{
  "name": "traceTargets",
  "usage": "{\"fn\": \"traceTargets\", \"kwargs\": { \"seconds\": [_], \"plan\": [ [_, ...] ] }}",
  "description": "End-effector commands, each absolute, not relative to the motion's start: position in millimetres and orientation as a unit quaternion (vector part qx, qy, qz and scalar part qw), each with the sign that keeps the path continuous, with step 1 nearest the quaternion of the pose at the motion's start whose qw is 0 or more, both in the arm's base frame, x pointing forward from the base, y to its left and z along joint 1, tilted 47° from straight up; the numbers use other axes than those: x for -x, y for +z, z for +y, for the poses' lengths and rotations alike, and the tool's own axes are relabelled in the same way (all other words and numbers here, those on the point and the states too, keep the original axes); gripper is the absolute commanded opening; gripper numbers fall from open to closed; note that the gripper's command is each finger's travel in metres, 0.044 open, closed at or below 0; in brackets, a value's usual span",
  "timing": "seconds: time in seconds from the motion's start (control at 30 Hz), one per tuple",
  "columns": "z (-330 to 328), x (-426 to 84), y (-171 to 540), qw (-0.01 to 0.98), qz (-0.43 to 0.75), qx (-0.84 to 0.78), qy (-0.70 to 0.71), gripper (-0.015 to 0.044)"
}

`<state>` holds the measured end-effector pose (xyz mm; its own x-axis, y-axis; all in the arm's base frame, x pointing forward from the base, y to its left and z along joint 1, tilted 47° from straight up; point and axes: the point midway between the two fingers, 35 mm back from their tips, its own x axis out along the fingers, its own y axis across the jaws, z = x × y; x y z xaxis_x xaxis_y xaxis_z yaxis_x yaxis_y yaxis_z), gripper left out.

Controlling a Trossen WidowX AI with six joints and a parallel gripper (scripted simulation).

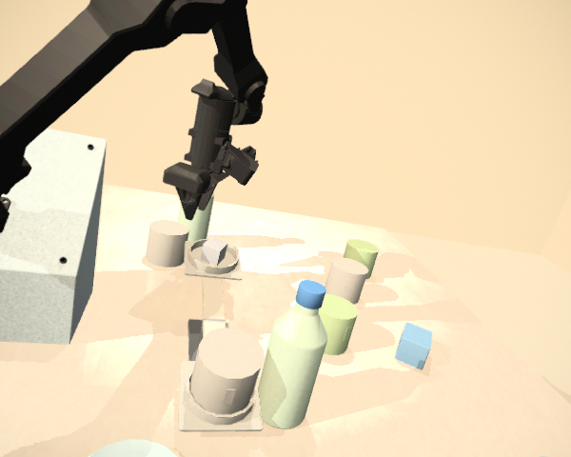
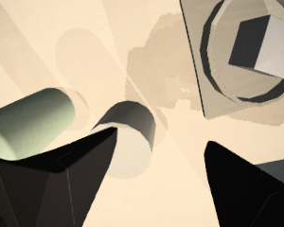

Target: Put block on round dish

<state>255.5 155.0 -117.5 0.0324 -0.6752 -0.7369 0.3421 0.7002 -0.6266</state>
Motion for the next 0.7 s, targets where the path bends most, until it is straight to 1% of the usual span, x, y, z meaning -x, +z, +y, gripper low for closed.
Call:
{"fn": "traceTargets", "kwargs": {
  "seconds": [0.0,0.43,0.67],
  "plan": [
    [150,-259,-111,0.694,0.614,0.186,-0.325,0.026],
    [137,-272,-87,0.658,0.655,0.299,-0.222,0.026],
    [133,-277,-79,0.617,0.674,0.378,-0.147,0.026]
  ]
}}
